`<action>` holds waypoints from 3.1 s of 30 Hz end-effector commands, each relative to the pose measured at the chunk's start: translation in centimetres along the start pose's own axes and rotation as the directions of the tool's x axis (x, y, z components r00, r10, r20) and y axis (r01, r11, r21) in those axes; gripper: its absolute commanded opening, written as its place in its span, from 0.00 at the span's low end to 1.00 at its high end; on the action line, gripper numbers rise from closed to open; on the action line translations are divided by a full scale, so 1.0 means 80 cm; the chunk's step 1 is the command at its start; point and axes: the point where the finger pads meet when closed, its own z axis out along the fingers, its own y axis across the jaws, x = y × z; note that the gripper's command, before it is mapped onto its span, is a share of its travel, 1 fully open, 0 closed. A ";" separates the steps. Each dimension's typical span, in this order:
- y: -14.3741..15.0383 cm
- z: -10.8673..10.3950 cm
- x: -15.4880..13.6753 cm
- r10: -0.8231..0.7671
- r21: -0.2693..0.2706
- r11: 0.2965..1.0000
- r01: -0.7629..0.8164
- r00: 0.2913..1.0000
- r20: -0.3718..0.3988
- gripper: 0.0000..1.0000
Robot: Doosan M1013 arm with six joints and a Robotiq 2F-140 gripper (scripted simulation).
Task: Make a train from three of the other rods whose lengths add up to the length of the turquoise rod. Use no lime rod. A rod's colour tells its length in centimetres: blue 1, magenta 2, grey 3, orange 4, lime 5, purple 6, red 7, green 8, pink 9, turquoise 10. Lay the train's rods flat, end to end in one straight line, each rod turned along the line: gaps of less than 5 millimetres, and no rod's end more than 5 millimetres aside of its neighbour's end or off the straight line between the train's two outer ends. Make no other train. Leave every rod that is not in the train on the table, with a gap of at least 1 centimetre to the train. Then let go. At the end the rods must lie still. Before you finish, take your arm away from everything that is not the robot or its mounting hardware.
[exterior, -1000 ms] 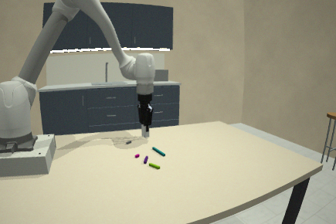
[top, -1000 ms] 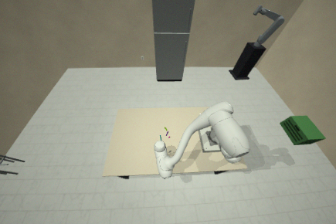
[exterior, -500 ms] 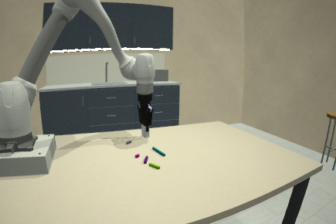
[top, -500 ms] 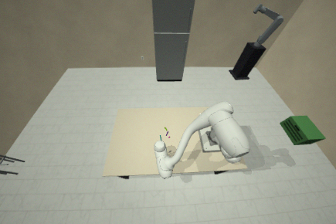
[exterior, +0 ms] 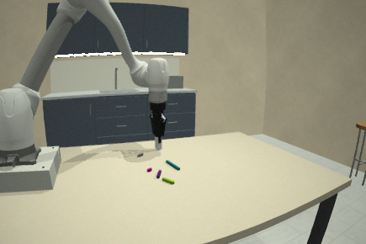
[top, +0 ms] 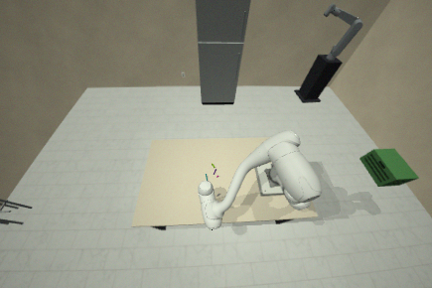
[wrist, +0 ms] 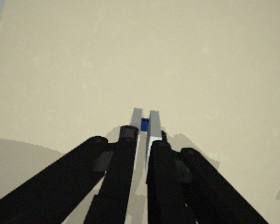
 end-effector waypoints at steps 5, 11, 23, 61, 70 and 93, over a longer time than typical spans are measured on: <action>-0.005 0.004 -0.005 0.001 0.004 1.000 -0.001 1.000 0.005 0.03; -0.005 0.004 -0.005 0.001 0.004 1.000 -0.001 1.000 0.005 0.03; -0.005 0.004 -0.005 0.001 0.004 1.000 -0.001 1.000 0.005 0.03; -0.004 -0.120 -0.004 0.001 0.004 1.000 -0.001 1.000 0.005 0.03; -0.004 -0.120 -0.004 0.001 0.004 1.000 -0.001 1.000 0.005 0.03; -0.004 -0.120 -0.004 0.001 0.004 1.000 -0.001 1.000 0.005 0.03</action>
